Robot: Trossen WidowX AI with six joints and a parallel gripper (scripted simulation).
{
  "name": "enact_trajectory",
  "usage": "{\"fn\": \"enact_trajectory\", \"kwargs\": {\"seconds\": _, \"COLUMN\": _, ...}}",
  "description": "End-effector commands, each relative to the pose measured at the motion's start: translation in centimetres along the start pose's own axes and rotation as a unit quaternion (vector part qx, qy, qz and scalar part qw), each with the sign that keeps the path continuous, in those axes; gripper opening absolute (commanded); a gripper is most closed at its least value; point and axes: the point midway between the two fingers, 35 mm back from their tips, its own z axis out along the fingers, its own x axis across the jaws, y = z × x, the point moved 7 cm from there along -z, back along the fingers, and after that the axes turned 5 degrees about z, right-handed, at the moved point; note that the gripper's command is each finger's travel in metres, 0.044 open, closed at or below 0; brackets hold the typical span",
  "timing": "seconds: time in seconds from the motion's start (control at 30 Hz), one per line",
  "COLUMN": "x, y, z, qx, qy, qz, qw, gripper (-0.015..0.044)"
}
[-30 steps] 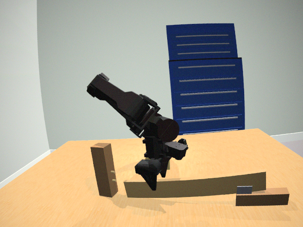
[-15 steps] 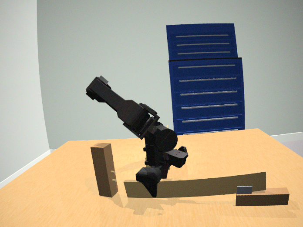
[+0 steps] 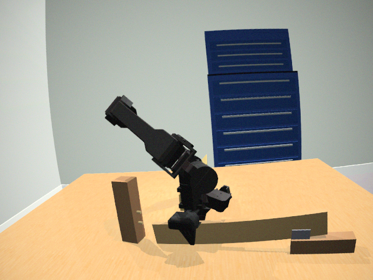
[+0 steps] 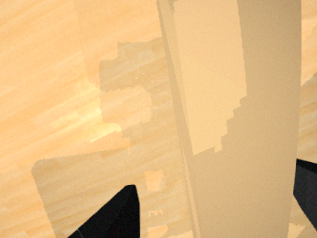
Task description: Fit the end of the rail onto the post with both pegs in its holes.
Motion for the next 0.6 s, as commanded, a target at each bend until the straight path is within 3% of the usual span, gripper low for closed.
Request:
{"fn": "enact_trajectory", "kwargs": {"seconds": 0.0, "x": 0.16, "y": 0.03, "z": 0.23, "qx": 0.003, "qy": 0.001, "qz": -0.005, "qw": 1.000, "gripper": 0.0204}}
{"fn": "enact_trajectory", "kwargs": {"seconds": 0.2, "x": 0.16, "y": 0.03, "z": 0.23, "qx": 0.003, "qy": 0.001, "qz": -0.005, "qw": 1.000, "gripper": 0.0046}}
{"fn": "enact_trajectory", "kwargs": {"seconds": 0.57, "x": 0.16, "y": 0.03, "z": 0.23, "qx": 0.003, "qy": 0.001, "qz": -0.005, "qw": 1.000, "gripper": 0.0000}}
